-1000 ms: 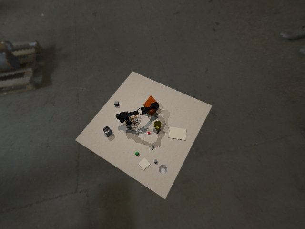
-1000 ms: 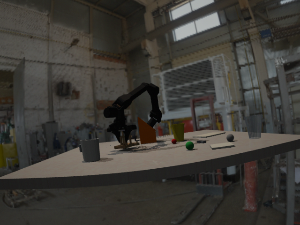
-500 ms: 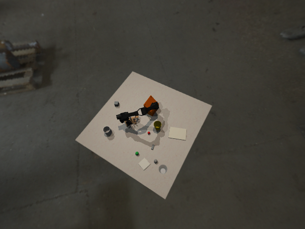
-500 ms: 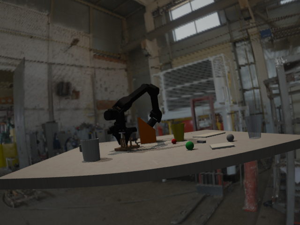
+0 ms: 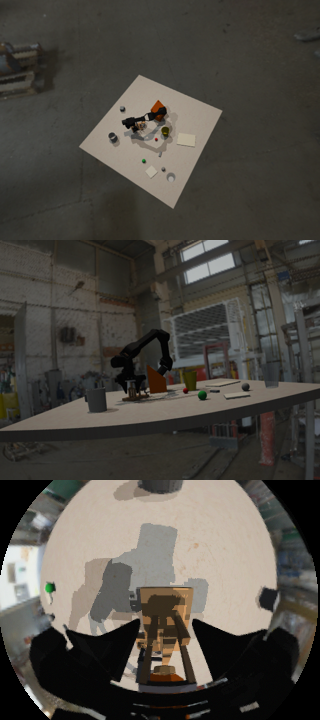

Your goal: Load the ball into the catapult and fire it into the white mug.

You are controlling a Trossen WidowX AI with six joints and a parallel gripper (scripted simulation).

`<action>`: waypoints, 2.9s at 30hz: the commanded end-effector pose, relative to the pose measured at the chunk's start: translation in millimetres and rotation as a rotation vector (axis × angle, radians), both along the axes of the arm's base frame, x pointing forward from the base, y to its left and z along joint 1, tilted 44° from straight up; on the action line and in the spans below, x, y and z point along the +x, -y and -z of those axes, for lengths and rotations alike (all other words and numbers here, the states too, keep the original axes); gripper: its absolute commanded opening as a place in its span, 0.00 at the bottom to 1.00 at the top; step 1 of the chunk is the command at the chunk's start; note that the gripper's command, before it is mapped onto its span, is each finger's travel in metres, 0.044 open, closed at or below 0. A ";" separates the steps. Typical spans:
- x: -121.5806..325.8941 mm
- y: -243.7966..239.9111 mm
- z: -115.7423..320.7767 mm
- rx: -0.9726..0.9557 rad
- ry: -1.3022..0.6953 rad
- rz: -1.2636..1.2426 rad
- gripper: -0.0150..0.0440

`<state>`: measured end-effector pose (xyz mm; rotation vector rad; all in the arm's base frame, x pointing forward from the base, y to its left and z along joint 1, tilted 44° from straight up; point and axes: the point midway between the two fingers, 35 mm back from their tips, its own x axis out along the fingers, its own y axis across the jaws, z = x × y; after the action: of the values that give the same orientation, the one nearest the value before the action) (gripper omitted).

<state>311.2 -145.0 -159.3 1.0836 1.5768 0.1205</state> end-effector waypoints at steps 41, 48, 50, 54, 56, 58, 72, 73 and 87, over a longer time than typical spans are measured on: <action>8.9 -213.6 -230.5 -0.048 0.384 -0.378 0.76; 11.2 -224.3 -219.8 -0.048 0.385 -0.378 0.76; 11.6 -225.7 -218.3 -0.048 0.385 -0.378 0.76; 12.7 -230.1 -213.5 -0.048 0.385 -0.378 0.76; 13.1 -232.3 -211.2 -0.048 0.385 -0.378 0.76; 13.6 -234.5 -208.8 -0.048 0.385 -0.378 0.76; 15.5 -250.3 -193.1 -0.046 0.385 -0.378 0.76; 15.6 -250.8 -192.6 -0.046 0.385 -0.378 0.76; 15.6 -251.0 -192.4 -0.046 0.385 -0.378 0.42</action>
<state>326.6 106.2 33.7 0.6648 1.4047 0.5193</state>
